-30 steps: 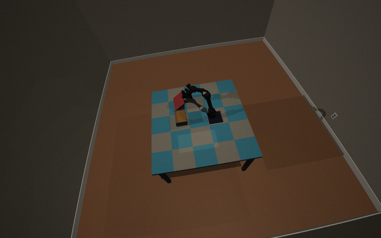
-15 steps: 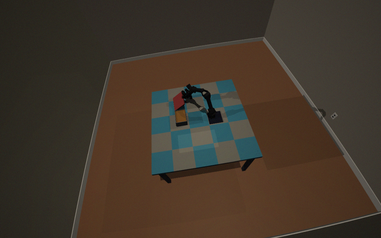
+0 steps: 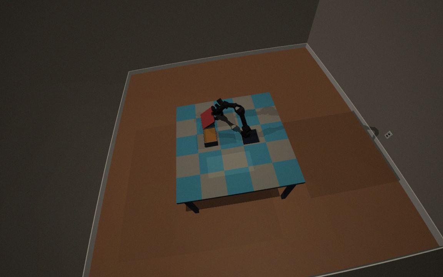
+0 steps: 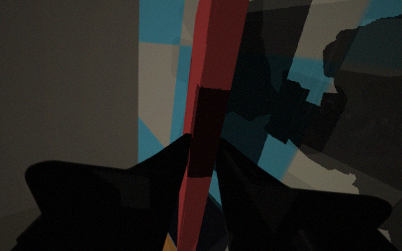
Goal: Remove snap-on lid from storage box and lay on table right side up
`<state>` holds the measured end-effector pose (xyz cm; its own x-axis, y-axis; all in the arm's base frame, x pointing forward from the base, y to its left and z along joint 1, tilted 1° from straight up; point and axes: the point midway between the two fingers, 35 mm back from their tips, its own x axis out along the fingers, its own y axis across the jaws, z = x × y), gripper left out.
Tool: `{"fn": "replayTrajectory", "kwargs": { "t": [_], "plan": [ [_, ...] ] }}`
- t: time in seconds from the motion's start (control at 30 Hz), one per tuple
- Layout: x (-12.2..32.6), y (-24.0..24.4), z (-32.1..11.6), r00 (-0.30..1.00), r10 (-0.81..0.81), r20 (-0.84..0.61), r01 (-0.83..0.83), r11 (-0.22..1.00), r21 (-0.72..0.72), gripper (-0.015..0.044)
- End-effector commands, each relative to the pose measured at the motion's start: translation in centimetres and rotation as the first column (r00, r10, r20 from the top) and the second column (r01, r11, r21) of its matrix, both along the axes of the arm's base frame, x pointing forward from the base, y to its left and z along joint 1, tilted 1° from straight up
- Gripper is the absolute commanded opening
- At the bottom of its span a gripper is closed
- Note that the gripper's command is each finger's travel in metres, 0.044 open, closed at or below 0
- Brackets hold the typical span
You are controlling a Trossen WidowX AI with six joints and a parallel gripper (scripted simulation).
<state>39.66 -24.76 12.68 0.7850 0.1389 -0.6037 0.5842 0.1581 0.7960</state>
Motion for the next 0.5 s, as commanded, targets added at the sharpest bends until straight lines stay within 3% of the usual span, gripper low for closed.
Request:
{"fn": "replayTrajectory", "kwargs": {
  "t": [0.0, 0.47],
  "plan": [
    [-0.3, 0.3, -1.7, 1.0, -0.001, -0.03, 0.002, 1.0, 0.021, 0.0],
    [-0.3, 0.3, -2.8, 1.0, -0.001, -0.03, 0.002, 1.0, 0.021, 0.0]
  ]
}}
